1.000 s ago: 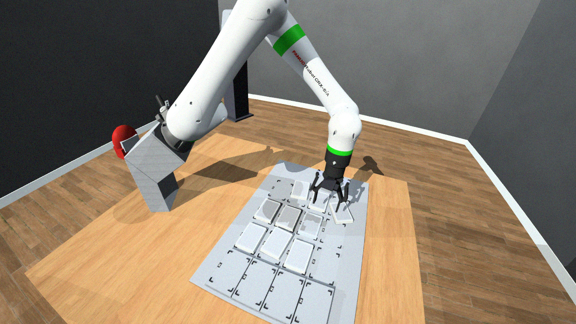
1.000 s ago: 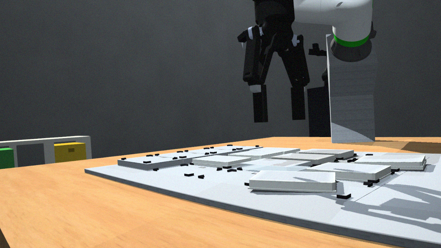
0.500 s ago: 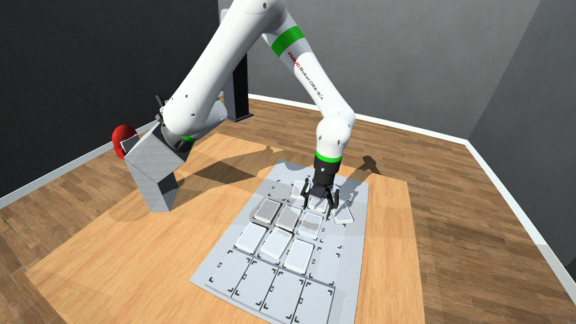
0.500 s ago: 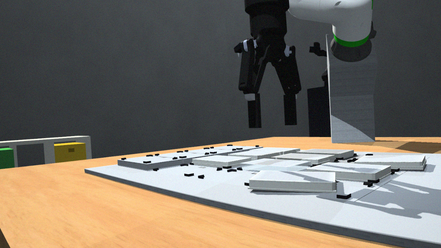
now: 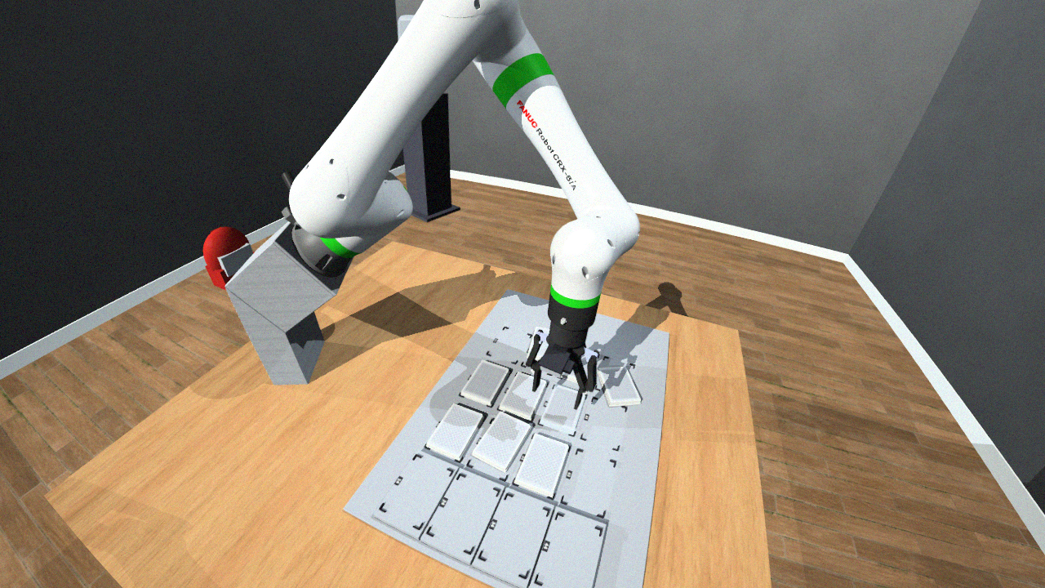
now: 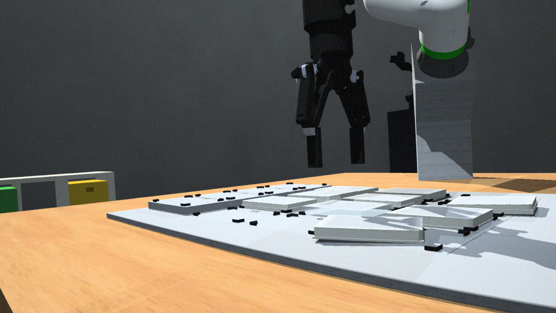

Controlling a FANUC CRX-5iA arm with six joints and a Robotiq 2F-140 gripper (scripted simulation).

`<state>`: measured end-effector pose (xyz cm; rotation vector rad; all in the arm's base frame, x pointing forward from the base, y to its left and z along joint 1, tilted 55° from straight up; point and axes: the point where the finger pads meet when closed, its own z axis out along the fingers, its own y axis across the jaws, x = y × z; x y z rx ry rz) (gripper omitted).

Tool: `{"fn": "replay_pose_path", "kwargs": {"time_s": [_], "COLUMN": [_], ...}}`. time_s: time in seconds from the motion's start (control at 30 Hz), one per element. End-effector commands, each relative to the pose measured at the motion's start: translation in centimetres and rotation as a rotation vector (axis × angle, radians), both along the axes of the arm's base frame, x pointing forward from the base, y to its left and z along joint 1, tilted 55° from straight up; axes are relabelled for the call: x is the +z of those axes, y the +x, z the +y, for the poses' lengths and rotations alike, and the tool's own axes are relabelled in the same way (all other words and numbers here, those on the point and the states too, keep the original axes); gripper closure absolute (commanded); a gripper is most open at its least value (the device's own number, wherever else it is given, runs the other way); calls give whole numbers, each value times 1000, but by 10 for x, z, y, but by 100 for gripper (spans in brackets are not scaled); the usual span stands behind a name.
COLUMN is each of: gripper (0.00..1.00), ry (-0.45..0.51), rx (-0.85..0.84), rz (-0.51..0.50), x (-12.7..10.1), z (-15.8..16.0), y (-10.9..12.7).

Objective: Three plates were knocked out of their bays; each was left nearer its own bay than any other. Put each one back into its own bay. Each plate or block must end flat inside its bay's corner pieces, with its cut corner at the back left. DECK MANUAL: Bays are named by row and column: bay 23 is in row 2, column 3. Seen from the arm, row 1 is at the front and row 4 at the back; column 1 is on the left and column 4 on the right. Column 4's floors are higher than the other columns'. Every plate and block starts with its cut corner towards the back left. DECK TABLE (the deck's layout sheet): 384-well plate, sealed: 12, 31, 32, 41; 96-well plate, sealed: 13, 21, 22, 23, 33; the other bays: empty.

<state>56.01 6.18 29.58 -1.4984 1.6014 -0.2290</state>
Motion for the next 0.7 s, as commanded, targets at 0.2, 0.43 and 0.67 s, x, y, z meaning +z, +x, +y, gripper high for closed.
{"fn": "replay_pose_path", "kwargs": {"time_s": [0.2,0.43,0.67], "gripper": [30,30,30], "ry": [1,1,1], "rx": [2,2,2], "rz": [-2,-2,-2], "x": [-30,-47,-71], "z": [-19,-29,-44], "y": [-3,-4,-6]}}
